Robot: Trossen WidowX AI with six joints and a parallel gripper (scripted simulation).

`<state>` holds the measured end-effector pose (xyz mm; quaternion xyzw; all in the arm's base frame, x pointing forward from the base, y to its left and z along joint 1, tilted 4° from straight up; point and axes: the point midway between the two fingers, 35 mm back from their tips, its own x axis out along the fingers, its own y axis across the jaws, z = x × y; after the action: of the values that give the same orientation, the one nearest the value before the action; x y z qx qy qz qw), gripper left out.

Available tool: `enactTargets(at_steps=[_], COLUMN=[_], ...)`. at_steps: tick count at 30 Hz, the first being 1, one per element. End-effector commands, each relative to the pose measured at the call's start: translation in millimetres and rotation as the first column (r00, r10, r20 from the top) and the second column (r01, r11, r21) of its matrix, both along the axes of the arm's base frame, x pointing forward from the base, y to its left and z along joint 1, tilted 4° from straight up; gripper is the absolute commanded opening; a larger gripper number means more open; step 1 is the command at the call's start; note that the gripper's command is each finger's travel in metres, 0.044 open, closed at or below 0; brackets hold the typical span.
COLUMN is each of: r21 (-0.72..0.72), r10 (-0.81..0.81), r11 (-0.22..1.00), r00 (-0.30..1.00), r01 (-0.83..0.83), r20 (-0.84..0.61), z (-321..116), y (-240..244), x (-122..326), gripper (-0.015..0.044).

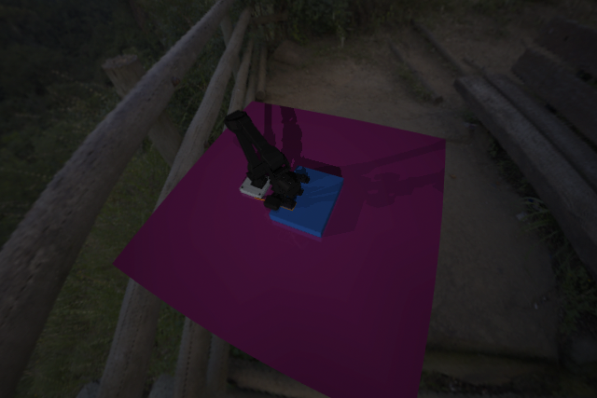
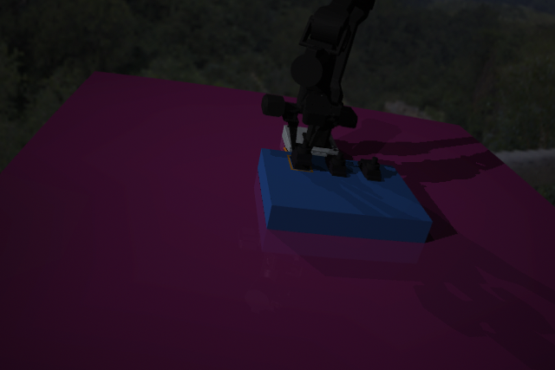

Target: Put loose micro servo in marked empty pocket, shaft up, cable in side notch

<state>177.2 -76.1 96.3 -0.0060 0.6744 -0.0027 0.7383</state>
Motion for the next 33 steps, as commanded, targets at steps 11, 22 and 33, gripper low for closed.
enactTargets(at_steps=[11,22,33], r21=[0.001,0.001,0.001], r10=[0.0,0.0,0.0], r11=[1.0,1.0,1.0], r00=[1.0,1.0,1.0], r01=[0.0,0.0,0.0], r20=[0.001,0.001,0.001], z=[-12,-15,19], y=[0,0,2], x=[1,1,-6], gripper=[0.0,0.0131,0.0187])
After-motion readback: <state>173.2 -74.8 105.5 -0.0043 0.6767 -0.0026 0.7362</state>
